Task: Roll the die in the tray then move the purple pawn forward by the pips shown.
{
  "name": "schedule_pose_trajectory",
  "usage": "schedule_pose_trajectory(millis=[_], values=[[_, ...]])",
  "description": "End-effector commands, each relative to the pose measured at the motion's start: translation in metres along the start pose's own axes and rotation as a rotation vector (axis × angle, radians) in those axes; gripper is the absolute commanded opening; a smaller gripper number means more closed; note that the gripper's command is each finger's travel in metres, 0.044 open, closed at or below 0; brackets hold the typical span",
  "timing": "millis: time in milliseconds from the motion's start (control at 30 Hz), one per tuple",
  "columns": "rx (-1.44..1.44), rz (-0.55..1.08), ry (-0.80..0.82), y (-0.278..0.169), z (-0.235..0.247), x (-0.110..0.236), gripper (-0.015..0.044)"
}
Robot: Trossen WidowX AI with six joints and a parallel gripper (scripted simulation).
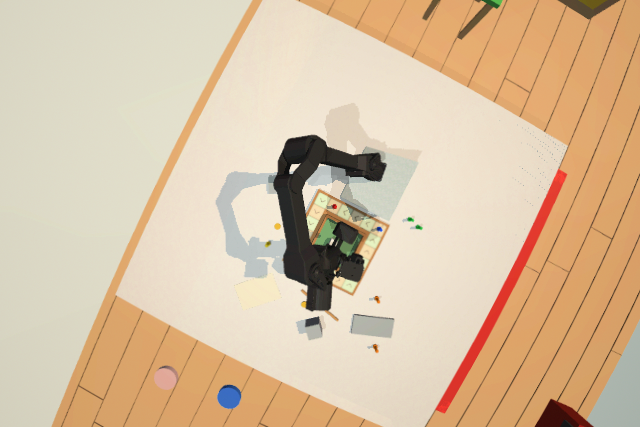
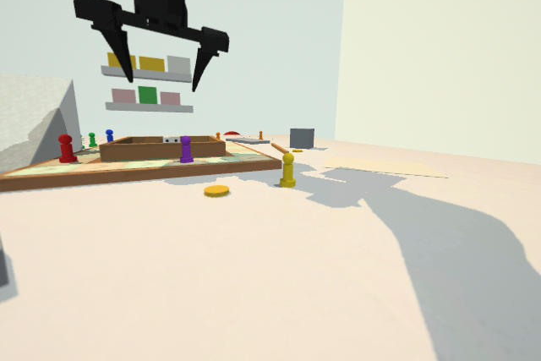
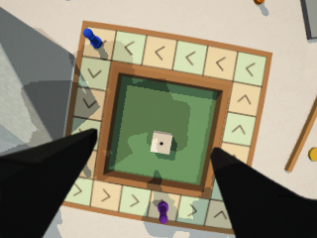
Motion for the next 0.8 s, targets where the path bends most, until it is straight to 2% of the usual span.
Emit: schedule_pose_trajectory(millis=[0,100,133,167,233,467,667,767], values=[[0.013,0.327,-0.042,0.006,-0.004,-0.014,0.044],[0.015,0.344,-0.048,0.007,-0.004,-0.014,0.044],[0.028,0.26,-0.021,0.01,-0.001,-0.014,0.044],[0.028,0.26,-0.021,0.01,-0.001,-0.014,0.044],[-0.052,0.261,-0.034,0.005,-0.003,-0.013,0.0387],[-0.889,0.253,-0.174,-0.054,-0.016,-0.007,0.0204],[-1.591,0.224,-0.317,-0.103,-0.018,-0.002,0.02],[-1.669,0.219,-0.335,-0.108,-0.018,-0.002,0.02]])
Point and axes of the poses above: the point midway between the two fingers, 35 mm back from their tips, its own x axis back along the fingers, its own z axis across the jaws, y = z × x, the point moved 1 cm from there along x, back along the fingers, and after that the axes turned 5 degrees about x, right-handed, at the moved point
